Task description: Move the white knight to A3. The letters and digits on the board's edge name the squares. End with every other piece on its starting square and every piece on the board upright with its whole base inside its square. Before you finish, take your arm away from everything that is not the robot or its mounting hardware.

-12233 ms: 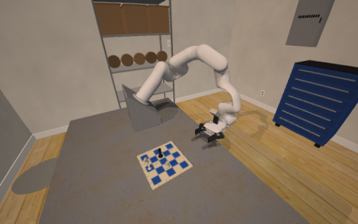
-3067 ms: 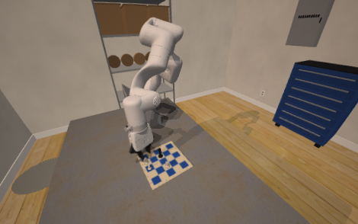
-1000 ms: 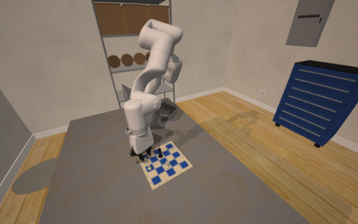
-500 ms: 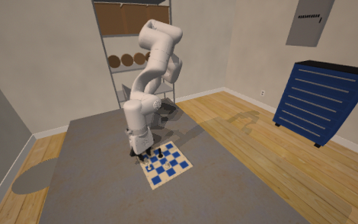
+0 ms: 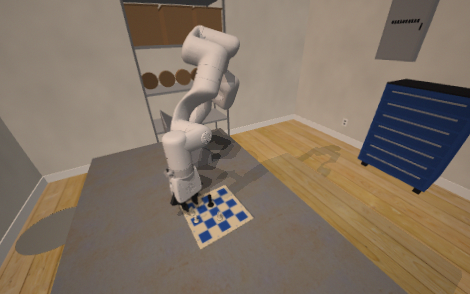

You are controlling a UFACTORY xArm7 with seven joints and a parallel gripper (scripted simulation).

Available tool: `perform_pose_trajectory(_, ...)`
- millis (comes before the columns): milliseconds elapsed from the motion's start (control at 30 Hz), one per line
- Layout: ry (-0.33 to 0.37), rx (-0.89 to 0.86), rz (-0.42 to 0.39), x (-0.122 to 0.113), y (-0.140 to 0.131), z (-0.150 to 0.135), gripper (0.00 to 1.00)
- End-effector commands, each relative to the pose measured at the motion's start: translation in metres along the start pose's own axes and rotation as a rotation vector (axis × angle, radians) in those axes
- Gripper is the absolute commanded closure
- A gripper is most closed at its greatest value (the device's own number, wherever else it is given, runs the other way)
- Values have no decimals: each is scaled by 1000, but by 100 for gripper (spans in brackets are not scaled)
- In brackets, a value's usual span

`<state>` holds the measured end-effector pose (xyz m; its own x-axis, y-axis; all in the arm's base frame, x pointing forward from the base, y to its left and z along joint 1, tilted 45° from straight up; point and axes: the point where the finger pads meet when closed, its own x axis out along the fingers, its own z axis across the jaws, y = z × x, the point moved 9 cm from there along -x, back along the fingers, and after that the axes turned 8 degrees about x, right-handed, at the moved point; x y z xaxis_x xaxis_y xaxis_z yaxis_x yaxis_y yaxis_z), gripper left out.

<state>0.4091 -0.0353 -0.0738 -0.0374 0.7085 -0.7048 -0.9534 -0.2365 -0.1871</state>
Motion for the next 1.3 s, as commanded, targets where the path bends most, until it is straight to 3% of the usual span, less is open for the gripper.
perform_pose_trajectory(0,4,0,-3,-2,-1,-1,61)
perform_pose_trajectory(867,4,0,-3,4,-1,-1,61)
perform_pose_trajectory(1267,4,0,-3,27,-1,-1,61)
